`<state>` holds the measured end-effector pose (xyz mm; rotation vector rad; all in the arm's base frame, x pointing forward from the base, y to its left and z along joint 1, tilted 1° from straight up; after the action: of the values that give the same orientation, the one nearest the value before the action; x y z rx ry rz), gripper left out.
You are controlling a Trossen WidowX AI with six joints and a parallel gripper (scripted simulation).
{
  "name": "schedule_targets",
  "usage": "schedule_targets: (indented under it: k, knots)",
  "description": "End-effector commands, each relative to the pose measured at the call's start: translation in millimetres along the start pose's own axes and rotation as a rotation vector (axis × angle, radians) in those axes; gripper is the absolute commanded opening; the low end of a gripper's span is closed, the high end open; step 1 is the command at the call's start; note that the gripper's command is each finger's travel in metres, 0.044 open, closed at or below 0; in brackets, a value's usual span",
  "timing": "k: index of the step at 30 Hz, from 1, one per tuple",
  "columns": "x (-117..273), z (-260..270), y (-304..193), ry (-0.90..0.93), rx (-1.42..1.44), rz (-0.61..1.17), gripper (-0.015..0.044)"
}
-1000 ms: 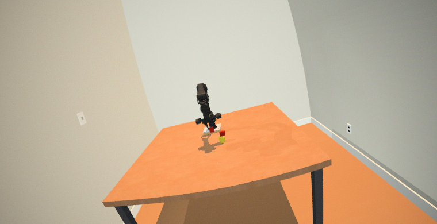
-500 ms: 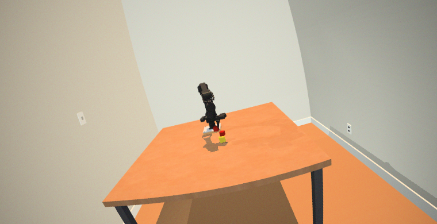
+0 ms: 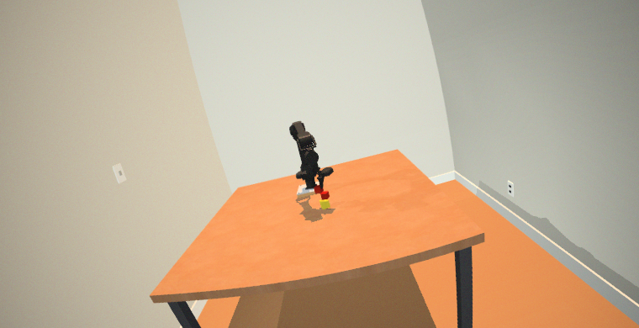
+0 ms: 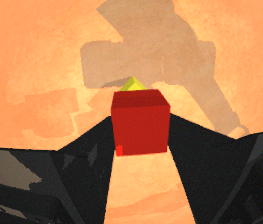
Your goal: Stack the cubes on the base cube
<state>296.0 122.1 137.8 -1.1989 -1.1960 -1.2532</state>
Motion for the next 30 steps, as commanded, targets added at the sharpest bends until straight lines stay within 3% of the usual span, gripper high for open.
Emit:
schedule_targets:
  k: [1, 30]
  knots:
    - [-13, -1, -1, -0.004, -0.009, 0.002, 0.0105]
    - [-48, -1, 0, -0.004, -0.008, 0.002, 0.0105]
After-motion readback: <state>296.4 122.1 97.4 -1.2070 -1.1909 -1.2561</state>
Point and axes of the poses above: the point midway between the two fingers, 35 mm back from their tips, its own x axis back along the fingers, its own z axis across the jaws, y = z × x, the point moved 1 cm from there along x, back along the fingers, and after that the axes turned 15 degrees about x, right-handed, at the moved point
